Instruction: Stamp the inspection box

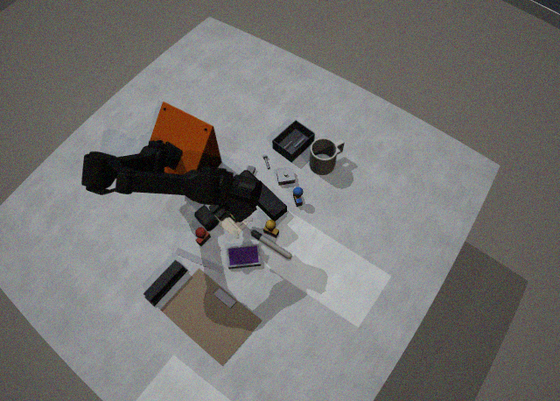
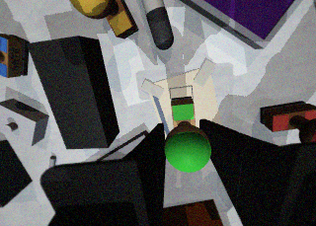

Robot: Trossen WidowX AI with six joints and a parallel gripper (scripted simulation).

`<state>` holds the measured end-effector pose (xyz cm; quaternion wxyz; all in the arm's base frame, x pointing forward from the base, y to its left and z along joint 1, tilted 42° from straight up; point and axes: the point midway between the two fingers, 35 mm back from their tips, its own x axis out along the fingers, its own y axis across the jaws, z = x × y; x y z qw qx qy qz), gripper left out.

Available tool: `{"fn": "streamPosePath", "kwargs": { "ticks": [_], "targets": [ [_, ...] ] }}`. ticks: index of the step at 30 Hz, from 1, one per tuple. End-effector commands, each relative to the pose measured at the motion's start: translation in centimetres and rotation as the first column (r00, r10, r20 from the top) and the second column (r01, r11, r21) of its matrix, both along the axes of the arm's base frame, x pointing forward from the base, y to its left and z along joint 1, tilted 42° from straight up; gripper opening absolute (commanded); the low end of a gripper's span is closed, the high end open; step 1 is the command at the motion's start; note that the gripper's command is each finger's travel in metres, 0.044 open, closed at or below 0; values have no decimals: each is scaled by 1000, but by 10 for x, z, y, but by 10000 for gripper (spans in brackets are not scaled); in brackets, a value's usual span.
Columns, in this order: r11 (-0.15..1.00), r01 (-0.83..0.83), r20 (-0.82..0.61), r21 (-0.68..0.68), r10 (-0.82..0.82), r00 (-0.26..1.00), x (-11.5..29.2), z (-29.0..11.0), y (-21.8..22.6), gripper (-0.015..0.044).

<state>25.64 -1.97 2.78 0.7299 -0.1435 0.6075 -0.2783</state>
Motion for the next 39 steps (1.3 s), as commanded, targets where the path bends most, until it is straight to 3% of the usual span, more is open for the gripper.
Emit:
{"fn": "streamPosePath", "kwargs": {
  "ticks": [1, 24, 39],
  "targets": [
    [1000, 1, 9, 6, -1, 1000, 2, 7, 6, 0],
    [1000, 2, 9, 6, -2, 1000, -2, 32, 28, 0],
    [1000, 1, 9, 21, -1, 1000, 6, -16, 90, 0]
  ]
}}
